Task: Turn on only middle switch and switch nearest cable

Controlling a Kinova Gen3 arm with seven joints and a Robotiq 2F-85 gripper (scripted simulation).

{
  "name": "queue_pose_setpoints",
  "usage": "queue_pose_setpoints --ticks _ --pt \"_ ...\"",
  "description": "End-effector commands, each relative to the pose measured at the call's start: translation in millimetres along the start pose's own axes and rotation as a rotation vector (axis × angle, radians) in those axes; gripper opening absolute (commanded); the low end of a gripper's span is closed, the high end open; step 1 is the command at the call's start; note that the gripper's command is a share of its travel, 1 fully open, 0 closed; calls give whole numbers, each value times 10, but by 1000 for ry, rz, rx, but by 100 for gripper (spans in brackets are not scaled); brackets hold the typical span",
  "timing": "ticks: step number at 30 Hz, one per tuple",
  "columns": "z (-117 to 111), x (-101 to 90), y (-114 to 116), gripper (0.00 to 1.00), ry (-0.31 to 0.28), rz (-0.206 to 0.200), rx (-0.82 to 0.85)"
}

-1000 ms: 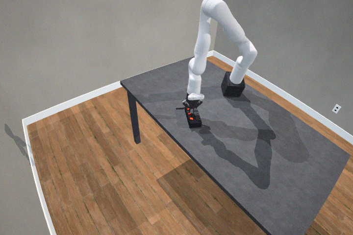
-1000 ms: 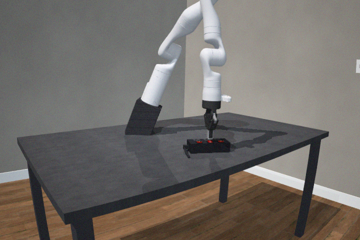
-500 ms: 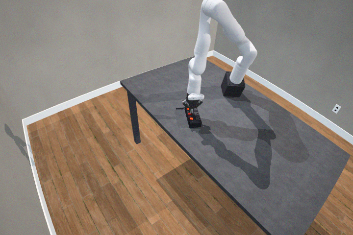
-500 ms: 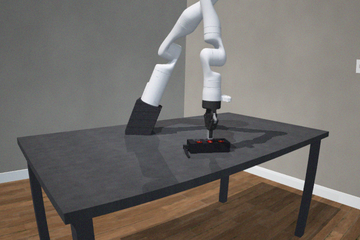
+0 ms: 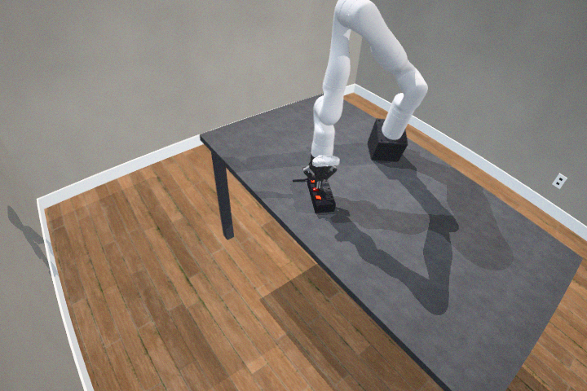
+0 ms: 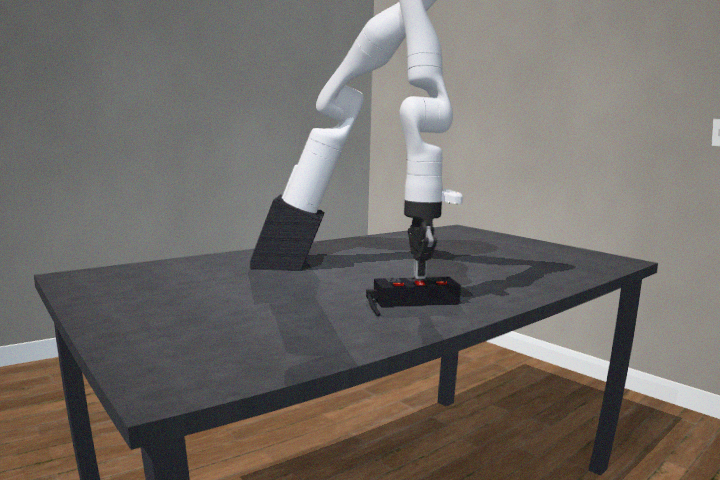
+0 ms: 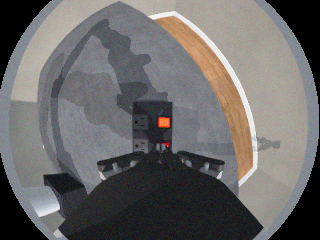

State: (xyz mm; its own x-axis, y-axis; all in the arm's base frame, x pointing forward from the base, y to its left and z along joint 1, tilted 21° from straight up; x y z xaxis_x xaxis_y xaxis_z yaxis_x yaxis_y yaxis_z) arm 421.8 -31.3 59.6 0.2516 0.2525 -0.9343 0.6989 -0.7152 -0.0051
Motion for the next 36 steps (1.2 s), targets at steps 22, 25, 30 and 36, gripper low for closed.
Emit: queue_pose_setpoints --ticks 22,25,30,36 --pt "10 99 8 0 0 2 10" --pt "9 108 10 0 0 2 10" --pt "7 113 11 0 0 2 9" --pt "7 114 10 0 0 2 9"
Point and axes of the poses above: the point where the finger pads meet when closed, its own x axis out along the fingers, its own y axis across the jaws, z = x × y, the point moved 4 cm from there along -x, back along the fingers, and after that the axes turned 12 degrees about x, right-handed, at the moved point
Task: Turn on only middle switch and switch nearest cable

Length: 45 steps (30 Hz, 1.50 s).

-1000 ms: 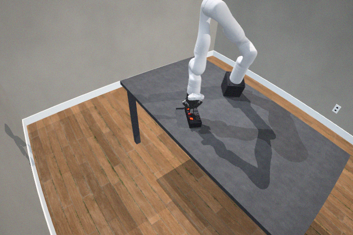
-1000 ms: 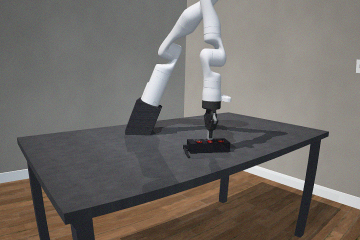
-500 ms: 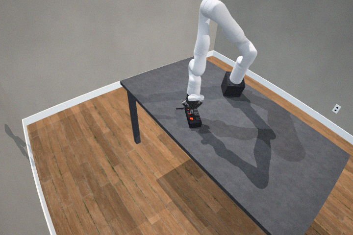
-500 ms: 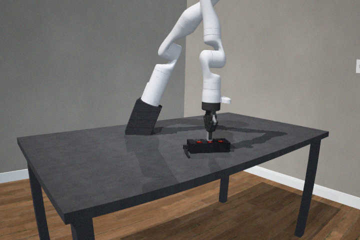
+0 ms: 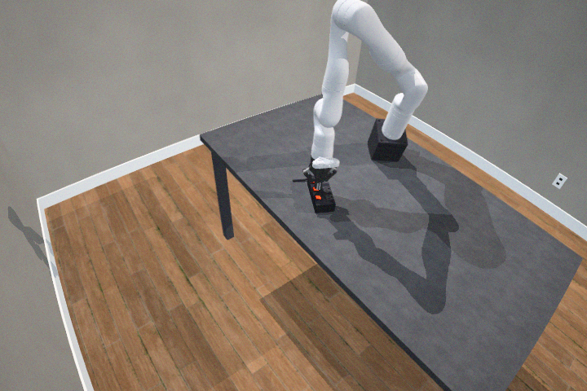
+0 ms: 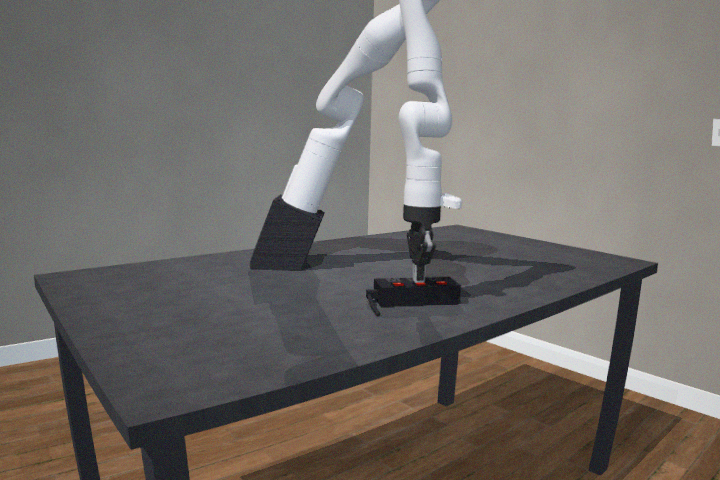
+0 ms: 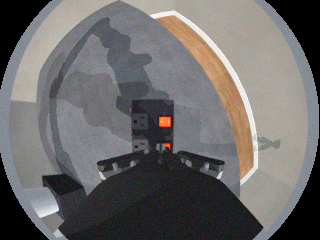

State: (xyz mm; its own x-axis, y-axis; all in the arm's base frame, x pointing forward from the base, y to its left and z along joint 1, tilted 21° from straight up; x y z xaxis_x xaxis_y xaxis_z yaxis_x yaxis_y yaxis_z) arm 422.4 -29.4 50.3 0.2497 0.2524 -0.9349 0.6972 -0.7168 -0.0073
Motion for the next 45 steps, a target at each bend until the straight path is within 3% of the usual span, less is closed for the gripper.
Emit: queue_pose_setpoints --ticks 1,14,29,45 --pt "-10 21 19 0 2 3 6" --pt "-12 -7 2 0 1 -2 5" --pt "-3 -370 -15 0 0 -4 5" --pt "-3 -394 -15 0 0 -4 5"
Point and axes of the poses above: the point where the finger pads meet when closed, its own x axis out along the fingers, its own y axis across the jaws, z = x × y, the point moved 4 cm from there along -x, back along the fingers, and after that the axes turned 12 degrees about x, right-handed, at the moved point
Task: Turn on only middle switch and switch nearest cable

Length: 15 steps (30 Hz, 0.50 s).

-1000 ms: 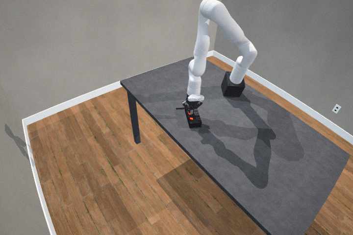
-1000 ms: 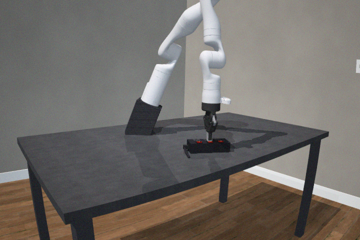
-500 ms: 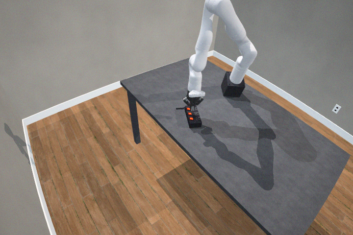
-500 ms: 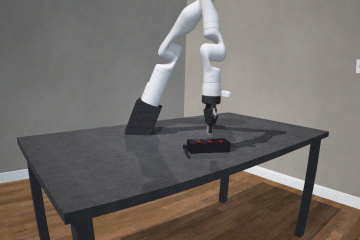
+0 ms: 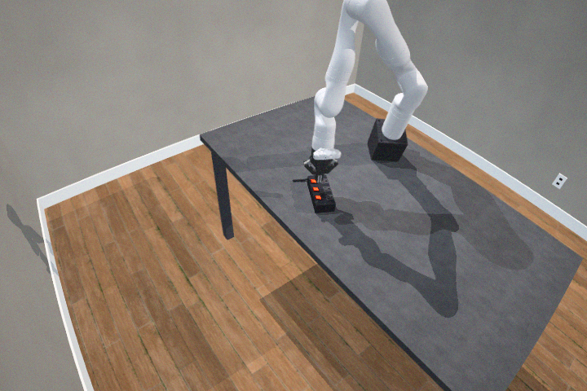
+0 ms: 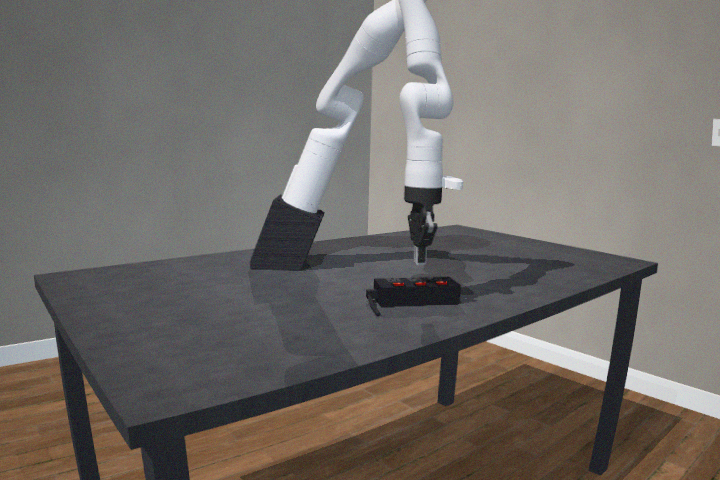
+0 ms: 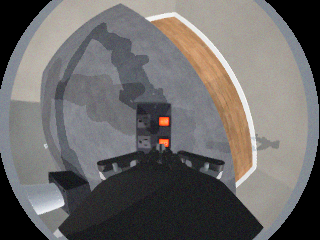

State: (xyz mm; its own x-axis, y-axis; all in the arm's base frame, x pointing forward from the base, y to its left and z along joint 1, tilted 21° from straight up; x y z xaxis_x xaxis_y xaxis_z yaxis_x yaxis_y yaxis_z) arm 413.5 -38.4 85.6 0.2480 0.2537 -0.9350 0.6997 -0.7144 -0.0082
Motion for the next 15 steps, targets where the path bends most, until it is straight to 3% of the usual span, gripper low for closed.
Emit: queue_pose_setpoints --ticks 1,9,15 --pt "4 -20 -15 0 0 -2 8" --pt "-6 -22 -8 0 1 -1 8" --pt "-460 -155 48 0 4 3 9"
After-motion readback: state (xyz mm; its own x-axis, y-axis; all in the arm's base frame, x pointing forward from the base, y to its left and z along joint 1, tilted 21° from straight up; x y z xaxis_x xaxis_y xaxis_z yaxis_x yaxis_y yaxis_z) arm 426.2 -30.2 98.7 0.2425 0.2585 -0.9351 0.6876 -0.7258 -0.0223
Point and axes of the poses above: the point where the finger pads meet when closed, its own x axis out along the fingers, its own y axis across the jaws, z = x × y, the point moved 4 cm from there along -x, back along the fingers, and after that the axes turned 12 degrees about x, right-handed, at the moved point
